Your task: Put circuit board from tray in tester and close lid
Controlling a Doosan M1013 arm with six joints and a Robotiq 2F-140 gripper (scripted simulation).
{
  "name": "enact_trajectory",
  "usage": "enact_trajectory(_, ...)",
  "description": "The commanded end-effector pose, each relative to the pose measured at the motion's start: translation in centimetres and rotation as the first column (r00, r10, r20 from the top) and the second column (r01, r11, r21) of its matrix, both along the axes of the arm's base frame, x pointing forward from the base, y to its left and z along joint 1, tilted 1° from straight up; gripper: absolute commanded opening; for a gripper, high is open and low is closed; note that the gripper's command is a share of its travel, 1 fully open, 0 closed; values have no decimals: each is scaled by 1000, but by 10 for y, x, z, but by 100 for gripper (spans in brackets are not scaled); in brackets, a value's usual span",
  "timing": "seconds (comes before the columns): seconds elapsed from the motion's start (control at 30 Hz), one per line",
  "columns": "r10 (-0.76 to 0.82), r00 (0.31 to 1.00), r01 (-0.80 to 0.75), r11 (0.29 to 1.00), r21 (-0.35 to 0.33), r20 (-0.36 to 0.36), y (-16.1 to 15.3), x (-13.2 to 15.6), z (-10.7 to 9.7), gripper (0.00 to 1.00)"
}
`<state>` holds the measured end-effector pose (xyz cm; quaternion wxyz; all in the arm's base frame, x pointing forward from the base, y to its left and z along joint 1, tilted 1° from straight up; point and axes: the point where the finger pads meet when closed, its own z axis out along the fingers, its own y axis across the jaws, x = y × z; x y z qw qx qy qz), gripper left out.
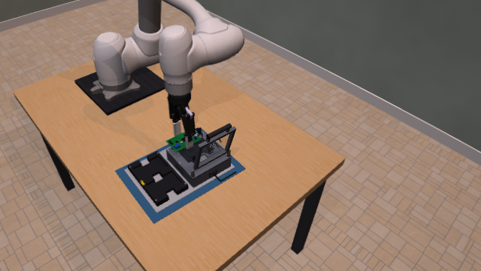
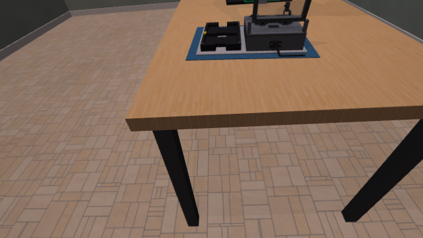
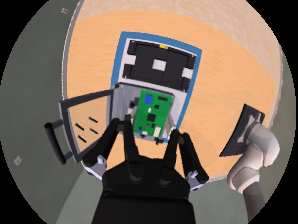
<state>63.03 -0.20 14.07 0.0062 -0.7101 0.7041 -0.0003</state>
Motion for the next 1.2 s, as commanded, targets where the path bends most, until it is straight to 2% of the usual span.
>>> enact_trajectory(0.0, 0, 1000, 0, 1000, 0, 0, 8, 3, 1, 46)
enact_trajectory(0.57, 0, 1000, 0, 1000, 0, 0, 36, 12, 3, 46)
enact_trajectory(1.17, 0, 1000, 0, 1000, 0, 0, 40, 13, 3, 46)
